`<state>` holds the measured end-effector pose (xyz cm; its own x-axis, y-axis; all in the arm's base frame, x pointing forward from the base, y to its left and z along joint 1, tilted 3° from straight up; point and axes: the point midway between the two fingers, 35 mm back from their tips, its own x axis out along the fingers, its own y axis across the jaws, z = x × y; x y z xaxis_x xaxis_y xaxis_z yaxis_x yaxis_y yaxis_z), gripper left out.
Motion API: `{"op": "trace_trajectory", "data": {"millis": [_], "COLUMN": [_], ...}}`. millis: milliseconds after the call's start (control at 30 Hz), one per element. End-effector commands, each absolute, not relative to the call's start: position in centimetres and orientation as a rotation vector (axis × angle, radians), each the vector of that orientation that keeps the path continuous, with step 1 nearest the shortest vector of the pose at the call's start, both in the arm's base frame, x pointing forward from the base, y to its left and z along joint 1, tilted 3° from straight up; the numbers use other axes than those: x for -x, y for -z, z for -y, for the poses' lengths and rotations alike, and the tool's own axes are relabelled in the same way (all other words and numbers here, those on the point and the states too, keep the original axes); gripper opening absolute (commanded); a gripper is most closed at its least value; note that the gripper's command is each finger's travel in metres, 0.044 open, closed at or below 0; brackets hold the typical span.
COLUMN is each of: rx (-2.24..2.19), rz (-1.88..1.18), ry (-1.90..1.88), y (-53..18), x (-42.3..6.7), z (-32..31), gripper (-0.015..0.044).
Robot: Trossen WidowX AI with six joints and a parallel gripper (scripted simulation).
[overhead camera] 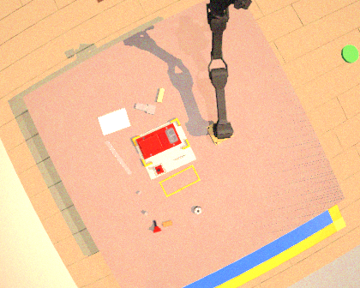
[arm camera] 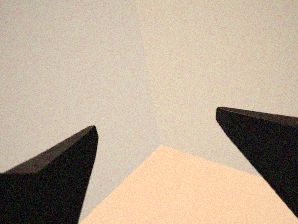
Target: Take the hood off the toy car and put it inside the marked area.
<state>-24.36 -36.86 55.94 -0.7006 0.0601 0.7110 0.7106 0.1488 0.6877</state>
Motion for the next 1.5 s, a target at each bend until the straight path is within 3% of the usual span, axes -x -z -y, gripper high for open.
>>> {"op": "trace_trajectory", "data": {"millis": [0, 500, 800, 1133, 1467], "rx": [0.735, 0.939, 1.119, 1.314, 1.396], "rz": [1.902, 2.028, 2.023, 1.809, 1.390], "ry": [1.589, 1.123, 0.699, 0.173, -0.264], "y": [-56.0, -61.0, -65.1, -67.5, -65.9], "x": [24.4, 22.3, 19.6, 12.2, 0.9], "z": [36.8, 26.7, 16.2, 2.7, -7.8], "gripper": [0.0440, 0.0440, 0.0440, 0.0440, 0.0440]}}
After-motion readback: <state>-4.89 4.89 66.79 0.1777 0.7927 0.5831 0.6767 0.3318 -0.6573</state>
